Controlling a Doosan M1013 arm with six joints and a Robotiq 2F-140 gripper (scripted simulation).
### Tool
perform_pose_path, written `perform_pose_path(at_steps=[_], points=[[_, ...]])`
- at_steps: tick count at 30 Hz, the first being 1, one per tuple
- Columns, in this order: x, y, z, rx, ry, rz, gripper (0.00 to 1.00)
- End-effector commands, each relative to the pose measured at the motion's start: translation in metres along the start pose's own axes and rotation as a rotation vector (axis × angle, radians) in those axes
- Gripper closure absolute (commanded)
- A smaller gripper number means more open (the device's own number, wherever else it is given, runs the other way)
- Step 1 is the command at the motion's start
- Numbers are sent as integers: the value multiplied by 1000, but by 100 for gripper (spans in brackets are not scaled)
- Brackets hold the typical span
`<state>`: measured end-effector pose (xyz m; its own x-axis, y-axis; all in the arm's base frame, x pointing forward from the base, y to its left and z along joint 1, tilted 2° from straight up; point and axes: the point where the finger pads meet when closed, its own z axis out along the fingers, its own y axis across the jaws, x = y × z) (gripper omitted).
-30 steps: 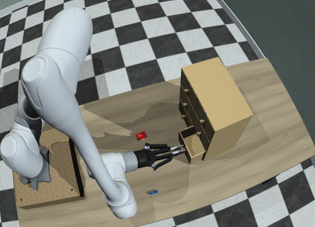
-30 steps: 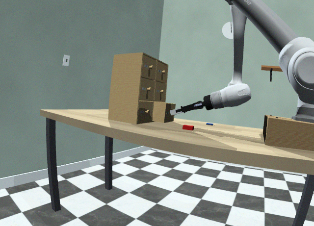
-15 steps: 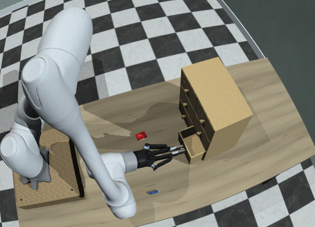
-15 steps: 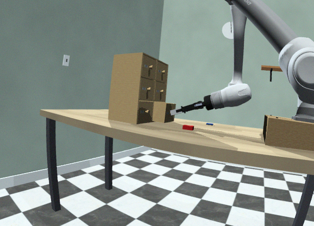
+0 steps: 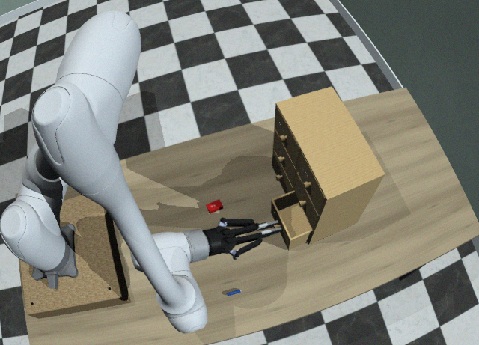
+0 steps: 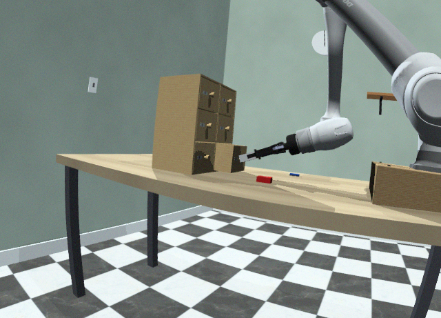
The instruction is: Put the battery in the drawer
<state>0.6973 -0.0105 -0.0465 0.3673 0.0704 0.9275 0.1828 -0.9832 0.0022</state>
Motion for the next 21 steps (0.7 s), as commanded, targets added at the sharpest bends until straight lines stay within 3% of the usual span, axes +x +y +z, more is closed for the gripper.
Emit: perform_pose_path(at_steps=[1, 13, 21], points=[[-1, 0, -5, -1, -2, 0, 92], [-1, 0, -5, -1, -2, 0, 92], [-1, 0, -5, -1, -2, 0, 82]])
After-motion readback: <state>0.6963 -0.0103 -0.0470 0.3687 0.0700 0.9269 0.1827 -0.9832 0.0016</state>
